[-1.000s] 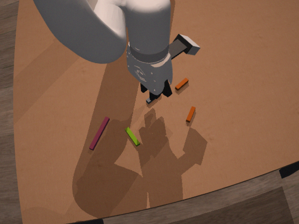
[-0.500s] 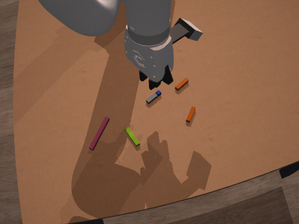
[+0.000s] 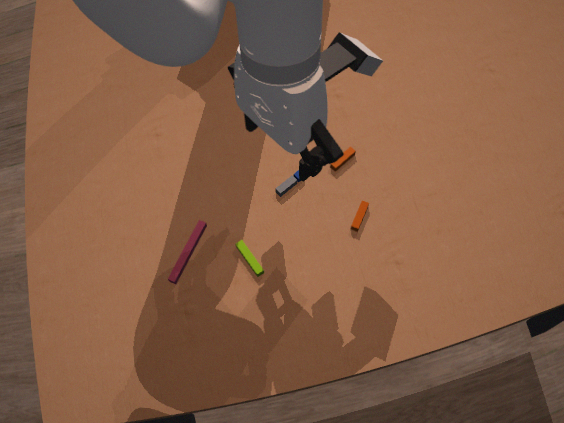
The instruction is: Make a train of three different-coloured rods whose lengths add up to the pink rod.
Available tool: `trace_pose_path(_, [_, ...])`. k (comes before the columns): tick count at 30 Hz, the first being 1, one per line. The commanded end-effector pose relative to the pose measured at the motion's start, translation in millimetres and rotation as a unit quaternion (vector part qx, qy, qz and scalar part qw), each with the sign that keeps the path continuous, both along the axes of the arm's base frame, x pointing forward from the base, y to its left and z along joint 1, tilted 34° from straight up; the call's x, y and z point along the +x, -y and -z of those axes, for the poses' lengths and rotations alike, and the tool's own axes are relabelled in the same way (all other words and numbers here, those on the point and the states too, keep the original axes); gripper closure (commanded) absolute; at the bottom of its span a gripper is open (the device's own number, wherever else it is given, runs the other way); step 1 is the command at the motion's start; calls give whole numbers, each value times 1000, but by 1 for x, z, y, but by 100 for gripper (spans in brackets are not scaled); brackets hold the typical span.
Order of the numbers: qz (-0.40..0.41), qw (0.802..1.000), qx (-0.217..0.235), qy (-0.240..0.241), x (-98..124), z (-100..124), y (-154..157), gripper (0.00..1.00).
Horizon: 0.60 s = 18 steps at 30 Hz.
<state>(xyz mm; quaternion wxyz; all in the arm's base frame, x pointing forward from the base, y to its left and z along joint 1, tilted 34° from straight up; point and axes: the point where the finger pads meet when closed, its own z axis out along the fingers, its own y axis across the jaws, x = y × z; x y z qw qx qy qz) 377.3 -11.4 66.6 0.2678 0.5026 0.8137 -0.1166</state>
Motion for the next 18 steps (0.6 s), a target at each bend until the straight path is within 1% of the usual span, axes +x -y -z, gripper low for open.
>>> trace_pose_path(1, [0,1000,0,1,1,-1,-1,0])
trace_pose_path(12, [-6,1000,-2,-2,2,-1,0,0])
trace_pose_path(15, [-26,1000,-9,-13,5,-2,2,0])
trace_pose_path(18, [-66,997,-24,-35,10,-5,5,0])
